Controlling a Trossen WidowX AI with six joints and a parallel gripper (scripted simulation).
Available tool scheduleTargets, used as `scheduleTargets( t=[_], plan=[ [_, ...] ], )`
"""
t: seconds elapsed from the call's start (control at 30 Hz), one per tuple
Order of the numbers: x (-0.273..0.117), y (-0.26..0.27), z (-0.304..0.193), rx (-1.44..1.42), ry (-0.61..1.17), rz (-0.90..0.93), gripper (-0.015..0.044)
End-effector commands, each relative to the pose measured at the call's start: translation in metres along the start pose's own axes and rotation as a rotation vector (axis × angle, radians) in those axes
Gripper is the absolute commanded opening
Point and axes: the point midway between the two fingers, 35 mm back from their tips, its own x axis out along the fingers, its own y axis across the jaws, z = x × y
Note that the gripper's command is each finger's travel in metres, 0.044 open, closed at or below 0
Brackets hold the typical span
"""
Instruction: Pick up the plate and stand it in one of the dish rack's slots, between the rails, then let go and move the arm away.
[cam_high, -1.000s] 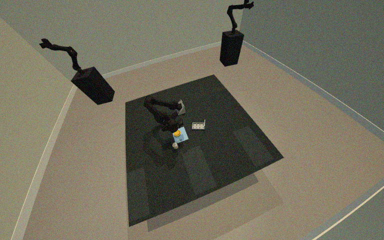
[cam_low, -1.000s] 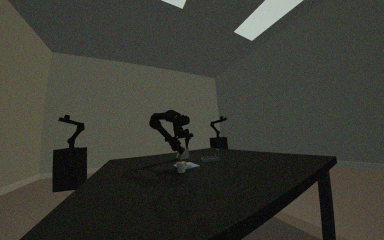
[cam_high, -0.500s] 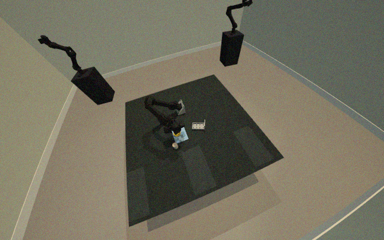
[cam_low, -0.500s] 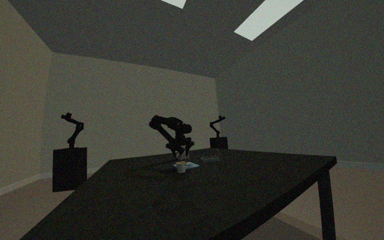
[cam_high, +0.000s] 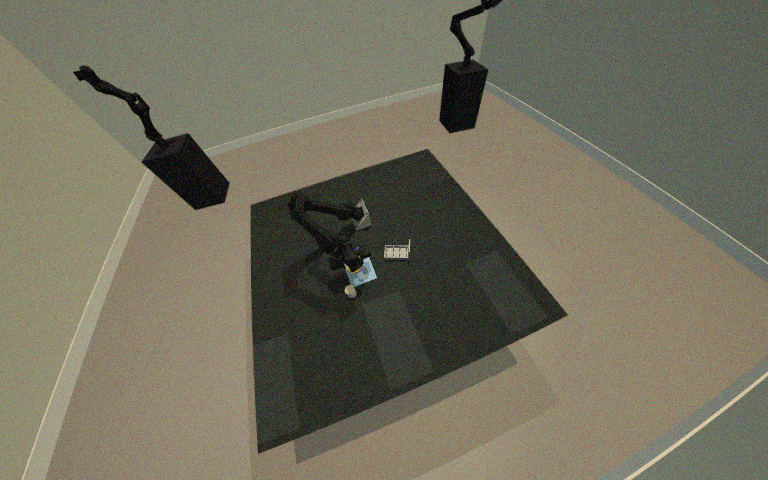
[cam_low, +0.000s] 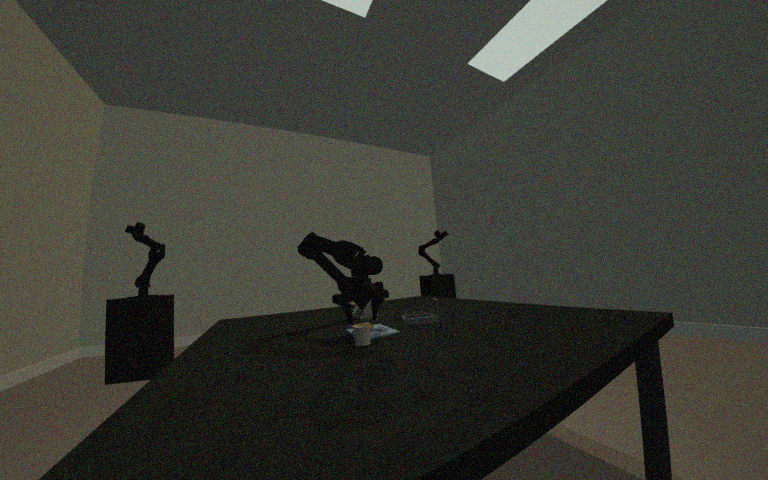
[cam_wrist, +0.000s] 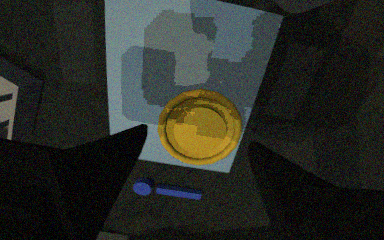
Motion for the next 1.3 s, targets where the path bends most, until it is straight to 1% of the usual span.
scheduleTargets(
  t=[0.0, 0.4, 0.73, 1.1, 1.2, 1.27],
  plan=[
    [0.006, 0.0, 0.0, -0.005, -0.001, -0.005, 0.04],
    [0.025, -0.001, -0.001, -0.005, 0.0, -0.008, 0.04],
    [0.026, -0.001, -0.002, -0.005, 0.0, -0.008, 0.0398],
    [0.026, -0.001, -0.002, -0.005, 0.0, -0.008, 0.0324],
    [0.022, -0.001, 0.0, -0.006, -0.004, -0.007, 0.0246],
    [0.012, 0.0, 0.003, -0.01, -0.014, -0.003, 0.0193]
  ],
)
